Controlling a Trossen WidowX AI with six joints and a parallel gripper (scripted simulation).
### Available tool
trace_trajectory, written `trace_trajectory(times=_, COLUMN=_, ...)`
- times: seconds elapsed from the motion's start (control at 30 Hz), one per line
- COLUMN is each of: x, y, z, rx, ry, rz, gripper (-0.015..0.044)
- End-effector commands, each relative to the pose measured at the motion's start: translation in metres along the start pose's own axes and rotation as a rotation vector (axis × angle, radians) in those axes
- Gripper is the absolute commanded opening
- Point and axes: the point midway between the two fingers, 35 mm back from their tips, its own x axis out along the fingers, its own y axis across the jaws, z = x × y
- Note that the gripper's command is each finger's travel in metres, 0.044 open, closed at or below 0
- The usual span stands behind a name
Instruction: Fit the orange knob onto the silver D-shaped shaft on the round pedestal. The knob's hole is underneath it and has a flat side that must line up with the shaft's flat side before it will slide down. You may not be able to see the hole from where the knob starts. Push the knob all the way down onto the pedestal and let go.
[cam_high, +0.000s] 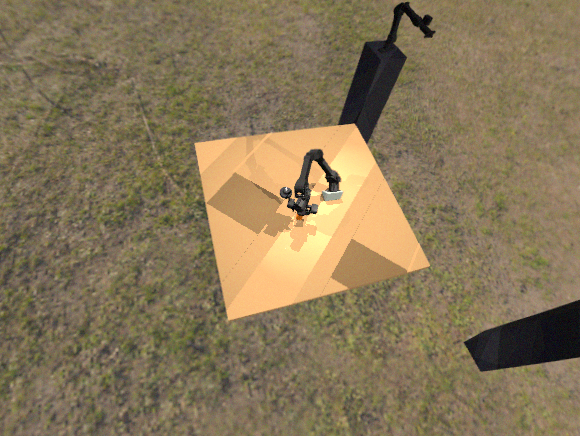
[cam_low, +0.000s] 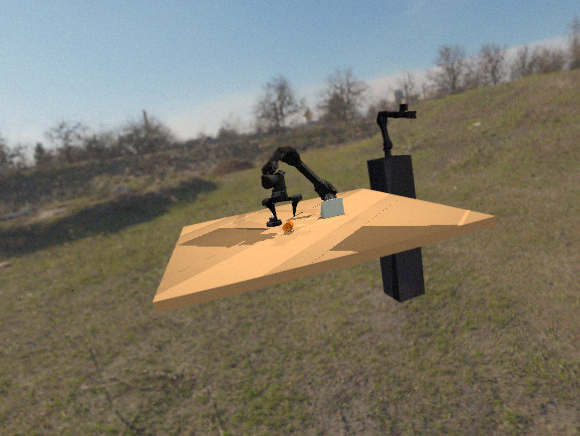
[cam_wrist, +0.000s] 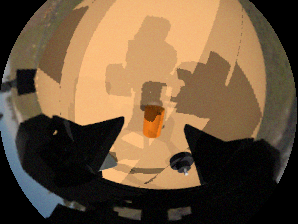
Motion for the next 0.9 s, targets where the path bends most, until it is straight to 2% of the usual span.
trace_trajectory(times=0.0, x=0.014, y=0.0, z=-0.005, rx=-0.006, ry=0.013, rz=0.002, gripper=0.044)
trace_trajectory(times=0.87, x=0.053, y=-0.001, z=-0.006, rx=-0.006, ry=0.014, rz=0.001, gripper=0.044)
